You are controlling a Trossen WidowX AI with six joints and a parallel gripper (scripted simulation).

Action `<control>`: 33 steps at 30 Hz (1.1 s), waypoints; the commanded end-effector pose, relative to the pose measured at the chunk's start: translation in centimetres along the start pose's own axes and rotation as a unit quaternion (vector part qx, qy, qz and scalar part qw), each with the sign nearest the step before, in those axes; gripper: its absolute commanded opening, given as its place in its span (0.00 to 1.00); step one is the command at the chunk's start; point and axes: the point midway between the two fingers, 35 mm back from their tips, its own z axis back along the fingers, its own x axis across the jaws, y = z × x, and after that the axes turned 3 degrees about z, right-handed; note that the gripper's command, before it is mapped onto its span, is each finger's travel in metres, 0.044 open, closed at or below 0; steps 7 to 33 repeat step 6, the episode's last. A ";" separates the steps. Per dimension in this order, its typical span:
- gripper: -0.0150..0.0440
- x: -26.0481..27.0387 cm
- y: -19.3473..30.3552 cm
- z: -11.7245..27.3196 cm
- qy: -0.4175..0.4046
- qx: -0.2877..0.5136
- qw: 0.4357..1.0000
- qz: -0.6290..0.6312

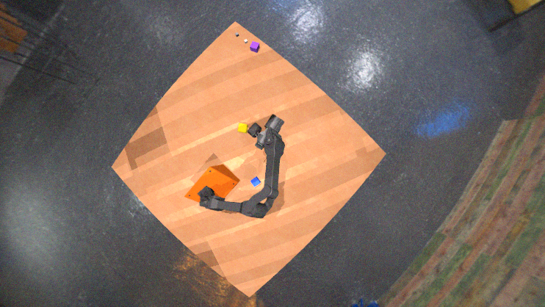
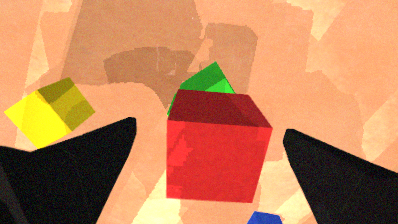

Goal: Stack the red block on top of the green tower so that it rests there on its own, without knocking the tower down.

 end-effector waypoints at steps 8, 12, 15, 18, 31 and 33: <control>1.00 0.0 0.0 0.0 0.000 0.000 1.000 0.000; 1.00 0.0 0.0 0.0 0.000 0.000 1.000 0.000; 1.00 0.0 0.0 0.0 0.000 0.000 1.000 0.000; 1.00 0.0 0.0 0.0 0.000 0.000 1.000 0.000; 1.00 0.0 0.0 0.0 0.000 0.000 1.000 0.000; 1.00 0.0 0.0 0.0 0.000 0.000 1.000 0.000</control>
